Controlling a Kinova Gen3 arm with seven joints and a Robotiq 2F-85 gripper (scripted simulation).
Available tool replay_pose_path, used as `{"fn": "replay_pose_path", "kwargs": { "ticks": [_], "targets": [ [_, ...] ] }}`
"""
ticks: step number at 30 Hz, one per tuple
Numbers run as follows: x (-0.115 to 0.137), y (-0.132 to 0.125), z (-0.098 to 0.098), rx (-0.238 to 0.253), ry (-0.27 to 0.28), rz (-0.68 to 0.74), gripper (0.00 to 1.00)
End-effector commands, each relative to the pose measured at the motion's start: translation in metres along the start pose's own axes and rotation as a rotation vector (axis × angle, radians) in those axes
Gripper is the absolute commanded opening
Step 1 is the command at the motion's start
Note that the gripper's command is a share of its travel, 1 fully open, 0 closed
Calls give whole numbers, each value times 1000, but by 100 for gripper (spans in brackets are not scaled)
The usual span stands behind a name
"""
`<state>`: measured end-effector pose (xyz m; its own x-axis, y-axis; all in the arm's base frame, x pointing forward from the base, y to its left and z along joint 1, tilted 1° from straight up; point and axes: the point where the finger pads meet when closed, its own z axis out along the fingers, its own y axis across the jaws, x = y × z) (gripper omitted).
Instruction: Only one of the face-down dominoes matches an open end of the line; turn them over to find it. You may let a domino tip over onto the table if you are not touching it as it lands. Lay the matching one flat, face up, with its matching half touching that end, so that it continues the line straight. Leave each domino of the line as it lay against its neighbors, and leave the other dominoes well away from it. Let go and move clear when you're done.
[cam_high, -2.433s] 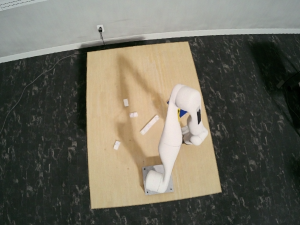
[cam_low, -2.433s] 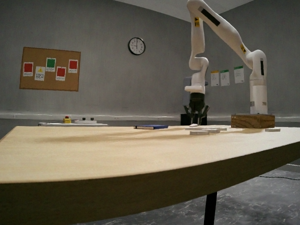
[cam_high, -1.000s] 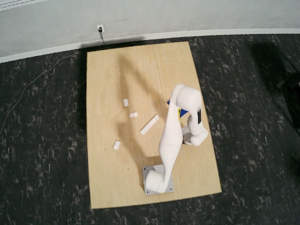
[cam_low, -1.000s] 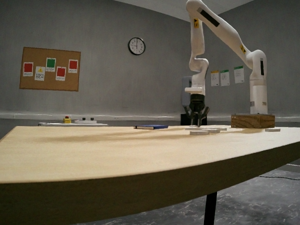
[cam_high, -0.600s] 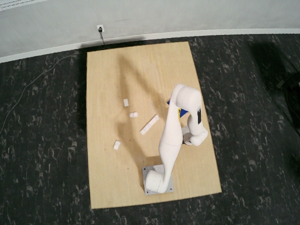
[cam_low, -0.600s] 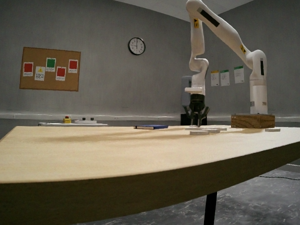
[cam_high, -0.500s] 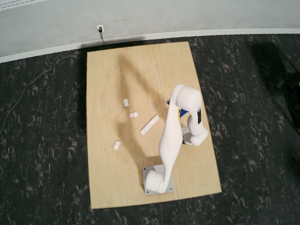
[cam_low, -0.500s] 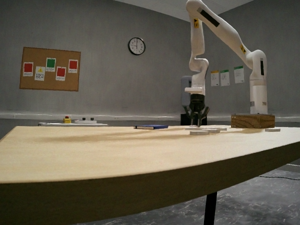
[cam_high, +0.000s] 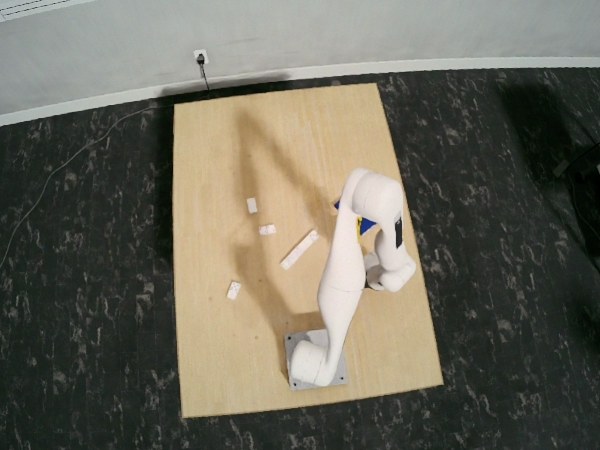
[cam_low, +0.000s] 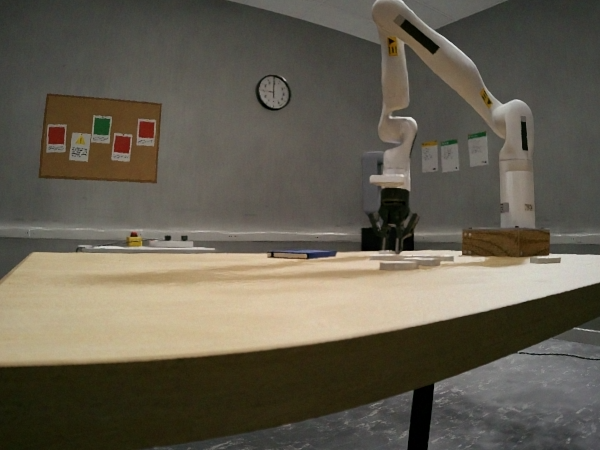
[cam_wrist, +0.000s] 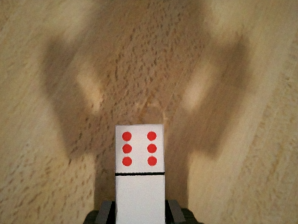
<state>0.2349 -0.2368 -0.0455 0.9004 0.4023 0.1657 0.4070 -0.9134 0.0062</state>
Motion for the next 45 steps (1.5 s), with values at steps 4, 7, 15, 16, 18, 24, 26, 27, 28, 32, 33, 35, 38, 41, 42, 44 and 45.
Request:
{"fn": "replay_pose_path", "kwargs": {
  "ticks": [4, 7, 15, 16, 18, 24, 26, 27, 28, 32, 33, 35, 38, 41, 42, 44, 45],
  "targets": [
    [0, 0, 0, 0, 0, -1, 49],
    [0, 0, 0, 0, 0, -1, 49],
    [0, 0, 0, 0, 0, -1, 49],
    [0, 0, 0, 0, 0, -1, 49],
    [0, 0, 0, 0, 0, -1, 49],
    [0, 0, 0, 0, 0, -1, 49],
    [0, 0, 0, 0, 0, -1, 49],
    [0, 0, 0, 0, 0, -1, 49],
    [0, 0, 0, 0, 0, -1, 49],
    [0, 0, 0, 0, 0, -1, 49],
    [0, 0, 0, 0, 0, -1, 49],
    [0, 0, 0, 0, 0, -1, 49],
    [0, 0, 0, 0, 0, -1, 49],
    [1, 0, -2, 0, 0, -1, 49],
    [1, 0, -3, 0, 0, -1, 49],
    [2, 0, -6, 0, 0, -1, 49],
    [2, 0, -8, 0, 0, -1, 49]
  ]
}}
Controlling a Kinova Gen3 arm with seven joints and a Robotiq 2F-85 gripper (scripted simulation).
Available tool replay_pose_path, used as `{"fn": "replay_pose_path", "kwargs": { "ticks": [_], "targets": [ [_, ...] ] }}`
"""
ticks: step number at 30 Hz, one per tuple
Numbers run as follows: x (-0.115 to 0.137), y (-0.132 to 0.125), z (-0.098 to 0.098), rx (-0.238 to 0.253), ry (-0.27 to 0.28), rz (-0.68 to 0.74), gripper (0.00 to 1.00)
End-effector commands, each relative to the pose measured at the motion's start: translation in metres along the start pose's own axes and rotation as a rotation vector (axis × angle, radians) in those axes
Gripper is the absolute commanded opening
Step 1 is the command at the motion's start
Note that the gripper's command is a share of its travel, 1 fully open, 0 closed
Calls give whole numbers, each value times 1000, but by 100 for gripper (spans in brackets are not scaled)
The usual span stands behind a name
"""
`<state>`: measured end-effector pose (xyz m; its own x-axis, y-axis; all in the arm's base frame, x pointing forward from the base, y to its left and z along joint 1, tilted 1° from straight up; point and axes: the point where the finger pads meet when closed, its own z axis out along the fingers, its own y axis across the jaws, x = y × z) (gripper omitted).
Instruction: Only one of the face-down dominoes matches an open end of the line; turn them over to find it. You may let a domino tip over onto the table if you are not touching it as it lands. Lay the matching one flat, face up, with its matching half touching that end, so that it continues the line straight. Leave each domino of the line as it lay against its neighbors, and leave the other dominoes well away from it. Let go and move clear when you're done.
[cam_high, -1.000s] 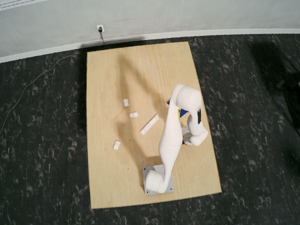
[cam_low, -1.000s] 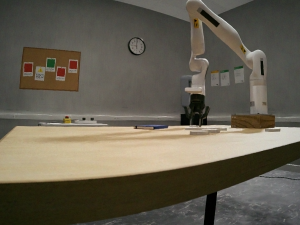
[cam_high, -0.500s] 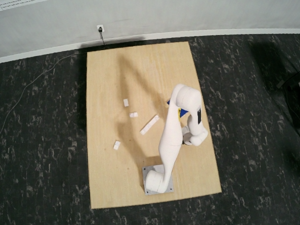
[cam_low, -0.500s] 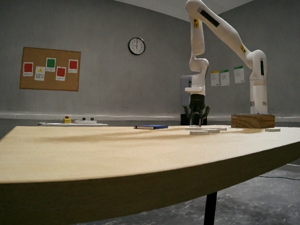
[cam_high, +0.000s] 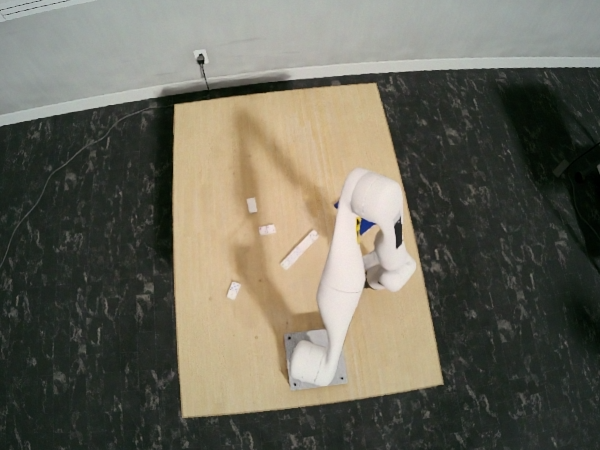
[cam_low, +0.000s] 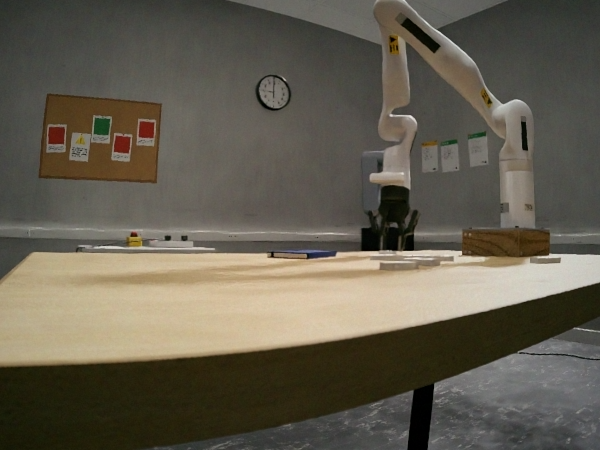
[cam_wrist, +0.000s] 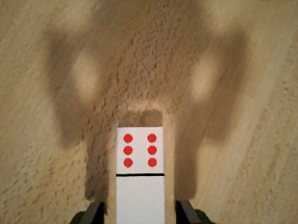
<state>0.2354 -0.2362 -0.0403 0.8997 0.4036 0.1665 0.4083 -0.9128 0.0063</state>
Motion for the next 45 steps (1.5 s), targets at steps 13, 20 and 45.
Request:
{"fn": "replay_pose_path", "kwargs": {
  "ticks": [13, 20, 45],
  "targets": [
    [4, 0, -23, 0, 0, 1, 49],
    [4, 0, -24, 0, 0, 1, 49],
    [6, 0, -37, 1, -54, 1, 49]
  ]
}}
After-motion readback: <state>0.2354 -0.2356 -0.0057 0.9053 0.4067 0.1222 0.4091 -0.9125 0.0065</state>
